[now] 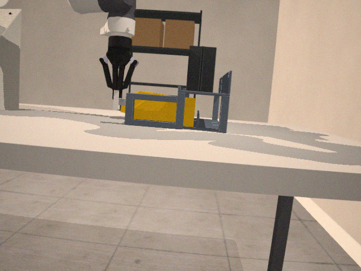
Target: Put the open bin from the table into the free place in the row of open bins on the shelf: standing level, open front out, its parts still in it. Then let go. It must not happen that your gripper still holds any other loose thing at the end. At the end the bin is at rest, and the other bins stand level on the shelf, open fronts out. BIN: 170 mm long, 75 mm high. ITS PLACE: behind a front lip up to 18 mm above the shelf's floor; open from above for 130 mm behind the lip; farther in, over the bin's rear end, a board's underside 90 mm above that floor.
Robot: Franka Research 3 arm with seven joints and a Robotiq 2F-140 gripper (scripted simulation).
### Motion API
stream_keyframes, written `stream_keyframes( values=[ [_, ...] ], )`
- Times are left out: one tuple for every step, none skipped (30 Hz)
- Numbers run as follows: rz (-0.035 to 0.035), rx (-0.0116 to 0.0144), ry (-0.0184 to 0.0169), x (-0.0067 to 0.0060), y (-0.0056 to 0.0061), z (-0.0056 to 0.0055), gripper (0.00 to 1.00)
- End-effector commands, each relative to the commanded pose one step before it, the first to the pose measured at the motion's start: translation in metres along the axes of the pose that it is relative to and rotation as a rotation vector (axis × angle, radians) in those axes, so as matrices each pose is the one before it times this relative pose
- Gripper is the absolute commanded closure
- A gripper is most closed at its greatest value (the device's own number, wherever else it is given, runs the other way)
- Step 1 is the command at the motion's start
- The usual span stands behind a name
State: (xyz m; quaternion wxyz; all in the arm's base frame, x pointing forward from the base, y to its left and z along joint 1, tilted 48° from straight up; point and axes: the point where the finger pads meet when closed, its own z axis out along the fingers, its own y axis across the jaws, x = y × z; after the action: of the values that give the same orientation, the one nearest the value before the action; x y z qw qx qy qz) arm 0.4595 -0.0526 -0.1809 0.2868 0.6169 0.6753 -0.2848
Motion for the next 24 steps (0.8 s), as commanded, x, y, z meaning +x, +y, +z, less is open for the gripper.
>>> stream_keyframes(
  values=[
    [0.00259, -0.00008, 0.00111, -0.00029, 0.00238, 0.0015, 1.0],
    [0.0, 0.0, 0.0, 0.0, 0.0008, 0.00007, 1.0],
    [0.0, 0.0, 0.0, 0.0, 0.00088, 0.00007, 1.0],
    [0.0, 0.0, 0.0, 0.0, 0.00095, 0.00008, 1.0],
    [0.0, 0.0, 0.0, 0.0, 0.001, 0.00008, 1.0],
    [0.0, 0.0, 0.0, 0.0, 0.00104, 0.00008, 1.0],
    [0.0, 0.0, 0.0, 0.0, 0.00105, 0.00009, 1.0],
    [0.0, 0.0, 0.0, 0.0, 0.00105, 0.00009, 1.0],
    [0.0, 0.0, 0.0, 0.0, 0.00103, 0.00008, 1.0],
    [0.0, 0.0, 0.0, 0.0, 0.00099, 0.00008, 1.0],
    [0.0, 0.0, 0.0, 0.0, 0.00094, 0.00008, 1.0],
    [0.0, 0.0, 0.0, 0.0, 0.00086, 0.00007, 1.0],
    [0.0, 0.0, 0.0, 0.0, 0.0, 0.0, 1.0],
    [0.0, 0.0, 0.0, 0.0, 0.0, 0.0, 1.0],
    [0.0, 0.0, 0.0, 0.0, 0.00078, 0.00006, 1.0],
    [0.0, 0.0, 0.0, 0.0, 0.00069, 0.00006, 1.0],
    [0.0, 0.0, 0.0, 0.0, 0.00058, 0.00005, 1.0],
    [0.0, 0.0, 0.0, 0.0, 0.00048, 0.00004, 1.0],
    [0.0, 0.0, 0.0, 0.0, 0.00037, 0.00003, 1.0],
    [0.0, 0.0, 0.0, 0.0, 0.00027, 0.00002, 1.0],
    [0.0, 0.0, 0.0, 0.0, 0.00018, 0.00001, 1.0],
    [0.0, 0.0, 0.0, 0.0, 0.0001, 0.00001, 1.0],
    [0.0, 0.0, 0.0, 0.0, 0.00004, 0.0, 1.0],
    [0.0, 0.0, 0.0, 0.0, 0.00001, 0.0, 1.0]
  ],
)
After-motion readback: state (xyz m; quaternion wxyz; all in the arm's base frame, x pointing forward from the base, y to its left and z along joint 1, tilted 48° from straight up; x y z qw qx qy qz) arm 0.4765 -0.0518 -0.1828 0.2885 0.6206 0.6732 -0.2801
